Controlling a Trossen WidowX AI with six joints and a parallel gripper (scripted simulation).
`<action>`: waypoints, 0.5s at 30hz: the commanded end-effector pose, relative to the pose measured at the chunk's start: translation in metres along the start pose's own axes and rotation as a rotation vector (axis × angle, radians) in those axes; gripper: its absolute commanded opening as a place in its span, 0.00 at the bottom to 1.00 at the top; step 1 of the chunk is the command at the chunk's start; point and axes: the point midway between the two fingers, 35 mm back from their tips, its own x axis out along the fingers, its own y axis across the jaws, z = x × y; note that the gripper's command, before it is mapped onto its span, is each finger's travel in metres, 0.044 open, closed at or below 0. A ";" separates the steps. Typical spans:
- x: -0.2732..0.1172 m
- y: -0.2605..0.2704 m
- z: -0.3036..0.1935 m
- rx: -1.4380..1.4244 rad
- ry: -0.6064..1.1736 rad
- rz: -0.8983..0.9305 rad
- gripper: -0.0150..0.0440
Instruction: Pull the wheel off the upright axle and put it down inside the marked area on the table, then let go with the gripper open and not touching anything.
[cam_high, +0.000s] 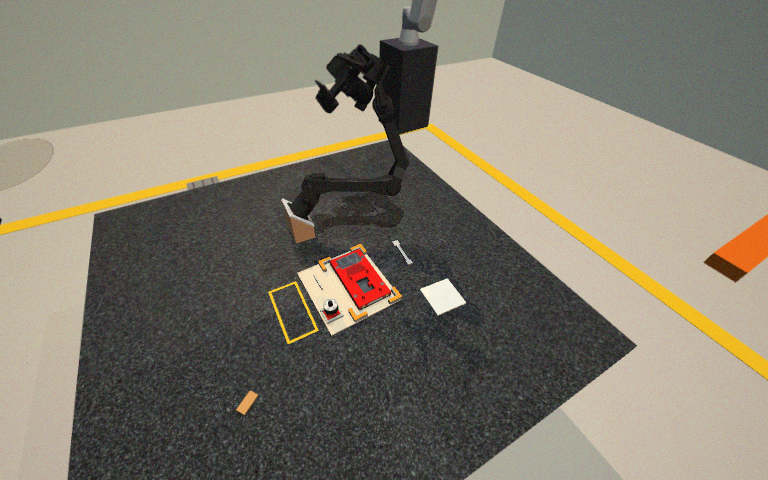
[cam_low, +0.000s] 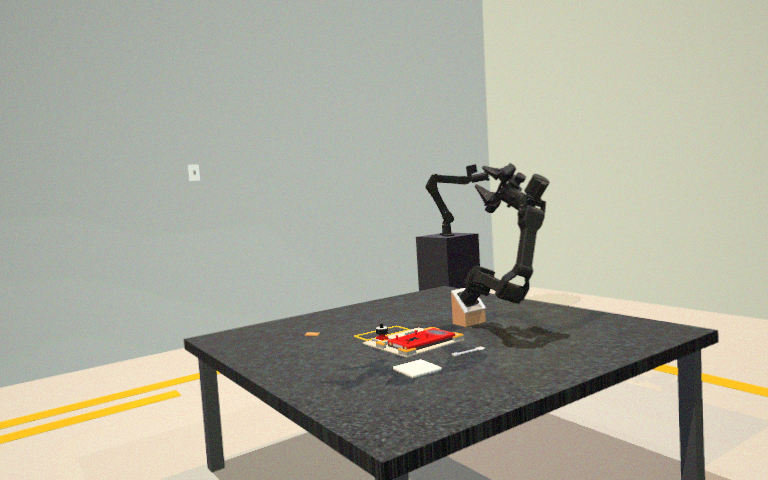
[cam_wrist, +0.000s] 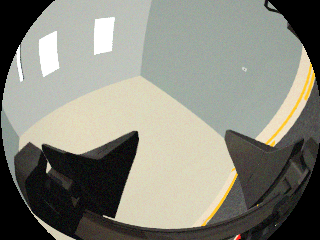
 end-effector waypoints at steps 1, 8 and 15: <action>0.001 0.000 0.000 -0.002 0.005 -0.002 0.89; 0.042 -0.016 -0.003 -0.079 0.199 -0.079 0.76; 0.080 -0.031 -0.021 -0.195 0.363 -0.135 0.76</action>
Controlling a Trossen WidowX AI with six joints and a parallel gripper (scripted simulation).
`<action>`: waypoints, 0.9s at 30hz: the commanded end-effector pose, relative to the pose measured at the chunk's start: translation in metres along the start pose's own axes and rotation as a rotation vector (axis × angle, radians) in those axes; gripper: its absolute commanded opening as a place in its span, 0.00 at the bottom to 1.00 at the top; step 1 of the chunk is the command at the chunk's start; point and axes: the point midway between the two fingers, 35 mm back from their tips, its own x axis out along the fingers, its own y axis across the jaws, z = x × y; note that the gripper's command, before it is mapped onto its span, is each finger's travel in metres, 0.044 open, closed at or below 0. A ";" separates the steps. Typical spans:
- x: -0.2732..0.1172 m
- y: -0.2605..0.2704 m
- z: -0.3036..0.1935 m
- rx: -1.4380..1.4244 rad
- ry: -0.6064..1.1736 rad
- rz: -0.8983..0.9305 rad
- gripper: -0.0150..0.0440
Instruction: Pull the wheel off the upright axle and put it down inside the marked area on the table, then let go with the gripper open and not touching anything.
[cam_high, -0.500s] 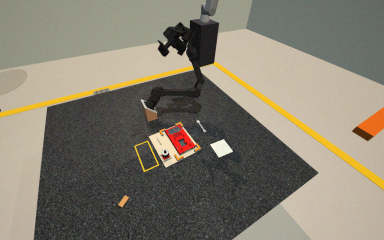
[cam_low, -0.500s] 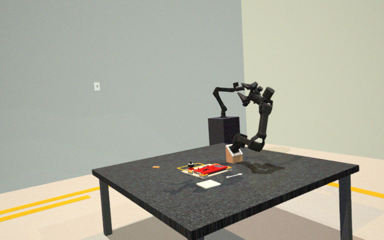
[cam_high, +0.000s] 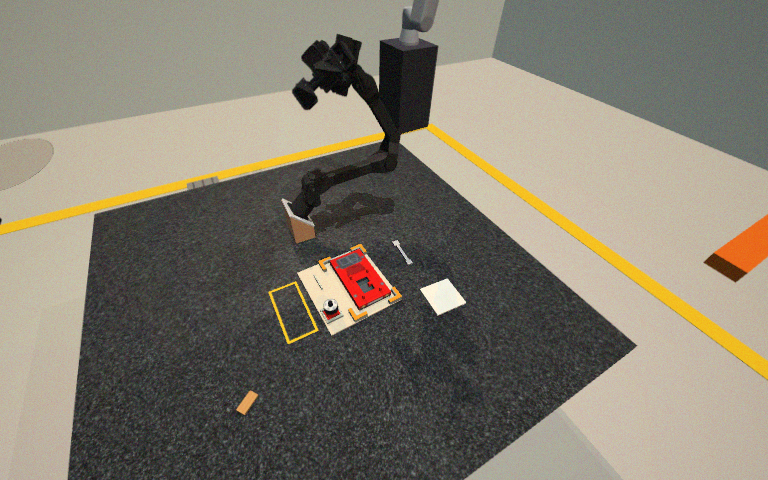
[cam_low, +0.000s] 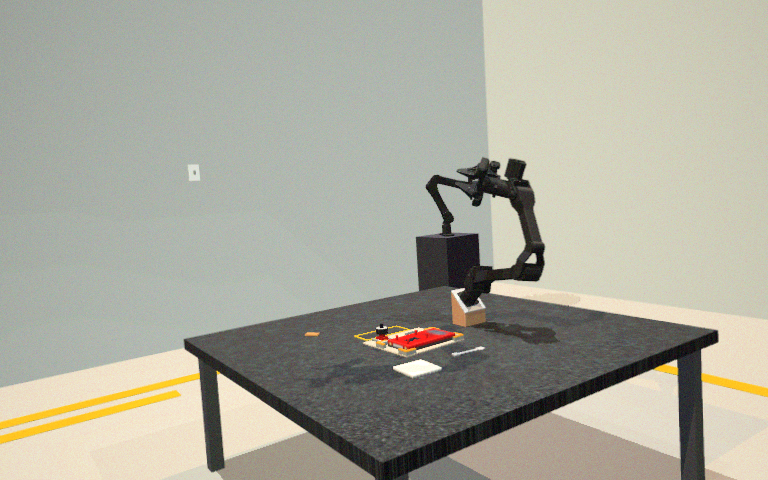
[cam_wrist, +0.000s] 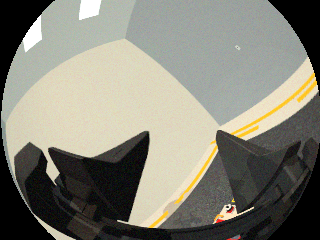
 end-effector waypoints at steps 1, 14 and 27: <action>0.018 -0.001 -0.004 -0.060 0.072 -0.023 0.76; 0.114 -0.031 -0.064 -0.292 0.498 -0.109 0.76; 0.186 -0.079 -0.177 -0.591 0.992 -0.141 0.76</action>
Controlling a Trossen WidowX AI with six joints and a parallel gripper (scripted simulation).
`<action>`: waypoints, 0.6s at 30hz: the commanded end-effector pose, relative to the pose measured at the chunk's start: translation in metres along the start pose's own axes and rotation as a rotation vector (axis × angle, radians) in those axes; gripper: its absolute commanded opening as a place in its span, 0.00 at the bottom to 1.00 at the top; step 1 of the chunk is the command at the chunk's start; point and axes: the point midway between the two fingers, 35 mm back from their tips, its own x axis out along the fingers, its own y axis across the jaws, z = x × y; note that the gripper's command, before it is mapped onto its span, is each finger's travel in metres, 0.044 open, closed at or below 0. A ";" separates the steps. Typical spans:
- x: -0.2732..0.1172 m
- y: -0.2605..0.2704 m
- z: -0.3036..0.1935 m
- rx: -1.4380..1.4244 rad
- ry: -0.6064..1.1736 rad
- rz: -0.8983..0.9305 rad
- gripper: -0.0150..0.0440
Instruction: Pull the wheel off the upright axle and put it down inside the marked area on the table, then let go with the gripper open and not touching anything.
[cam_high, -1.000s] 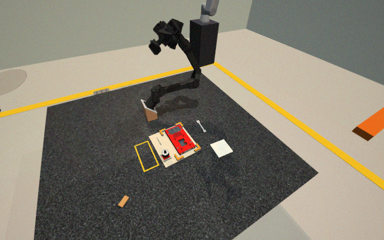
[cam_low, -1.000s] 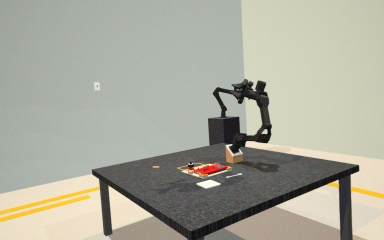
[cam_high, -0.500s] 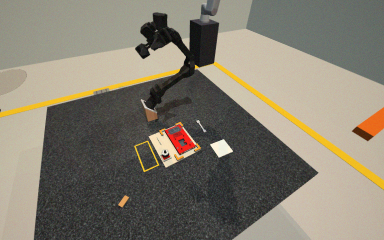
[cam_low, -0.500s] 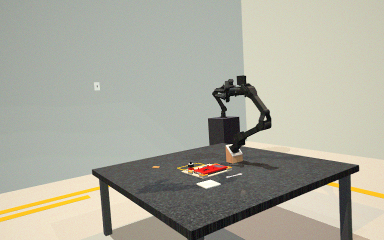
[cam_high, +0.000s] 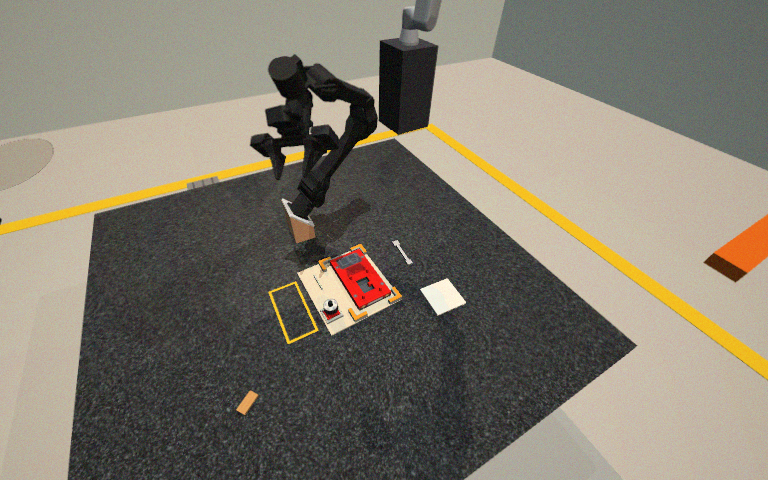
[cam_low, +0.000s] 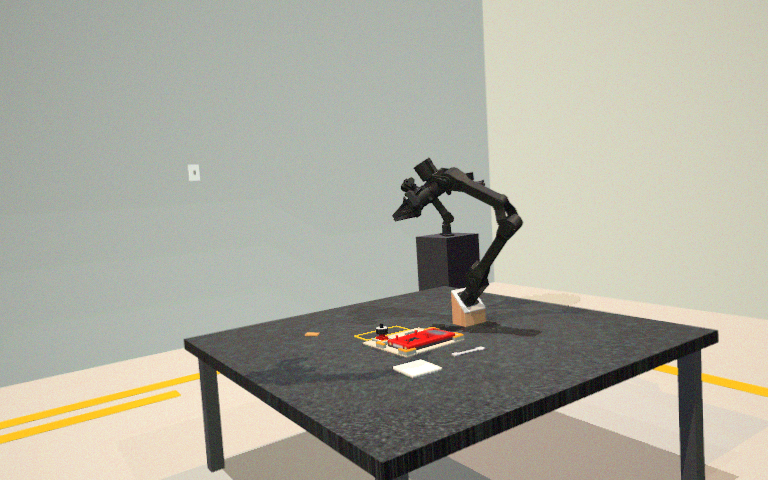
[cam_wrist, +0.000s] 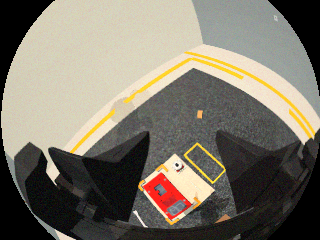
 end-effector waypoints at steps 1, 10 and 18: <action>0.036 0.003 -0.011 -0.094 0.123 -0.008 0.76; 0.130 0.010 -0.066 -0.351 0.471 0.005 0.76; 0.194 0.011 -0.130 -0.573 0.758 0.050 0.76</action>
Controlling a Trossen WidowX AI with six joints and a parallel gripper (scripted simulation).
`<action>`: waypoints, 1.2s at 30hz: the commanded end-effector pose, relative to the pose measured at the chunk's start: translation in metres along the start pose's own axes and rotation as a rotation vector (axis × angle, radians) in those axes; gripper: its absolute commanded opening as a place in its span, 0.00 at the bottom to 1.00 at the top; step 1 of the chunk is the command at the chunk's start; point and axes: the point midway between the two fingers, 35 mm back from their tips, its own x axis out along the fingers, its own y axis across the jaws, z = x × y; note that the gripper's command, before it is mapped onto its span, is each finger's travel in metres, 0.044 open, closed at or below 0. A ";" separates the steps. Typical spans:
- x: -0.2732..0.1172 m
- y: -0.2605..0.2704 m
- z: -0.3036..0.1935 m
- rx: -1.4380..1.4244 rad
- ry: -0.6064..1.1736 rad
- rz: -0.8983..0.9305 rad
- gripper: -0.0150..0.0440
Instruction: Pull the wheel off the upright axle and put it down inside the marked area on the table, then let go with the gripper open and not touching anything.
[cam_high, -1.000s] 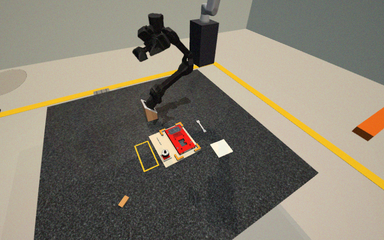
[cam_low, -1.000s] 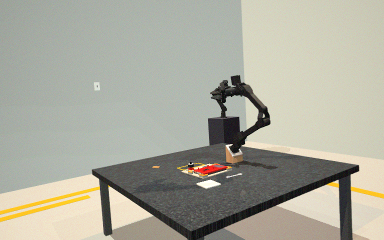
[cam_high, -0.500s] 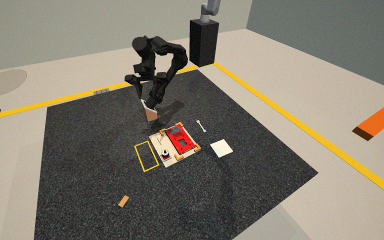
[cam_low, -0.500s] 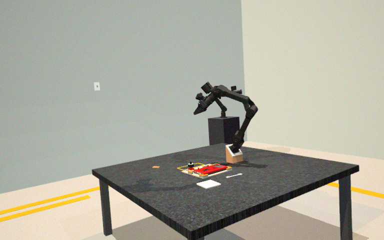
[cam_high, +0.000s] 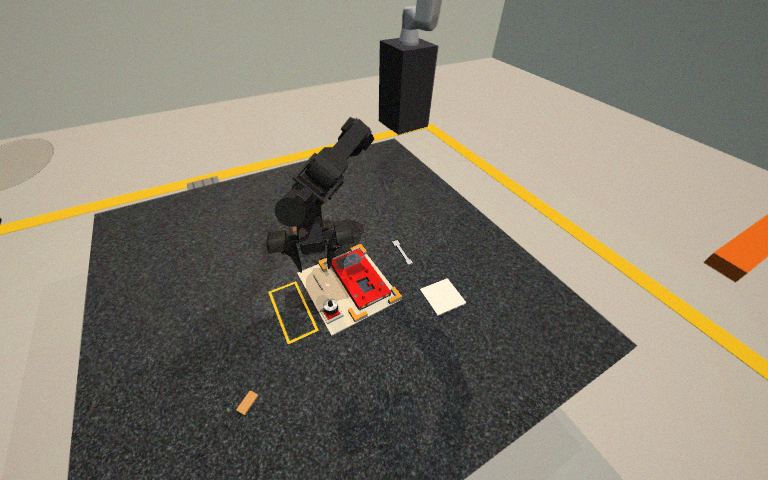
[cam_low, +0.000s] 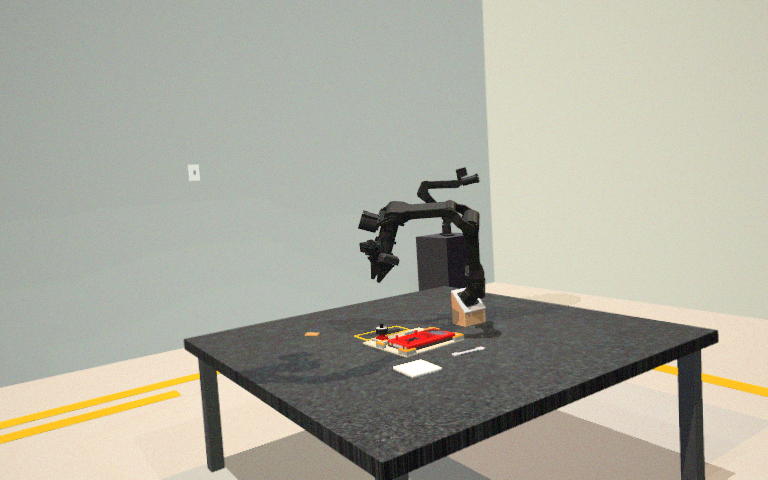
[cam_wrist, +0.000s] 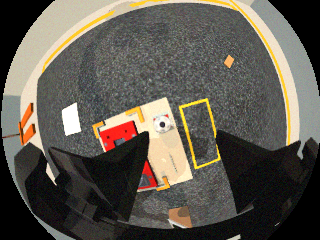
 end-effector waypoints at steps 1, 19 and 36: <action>0.031 0.006 -0.003 -0.098 0.105 0.017 0.76; 0.090 0.025 -0.023 -0.279 0.316 0.091 0.76; 0.160 0.031 -0.048 -0.279 0.315 0.095 0.76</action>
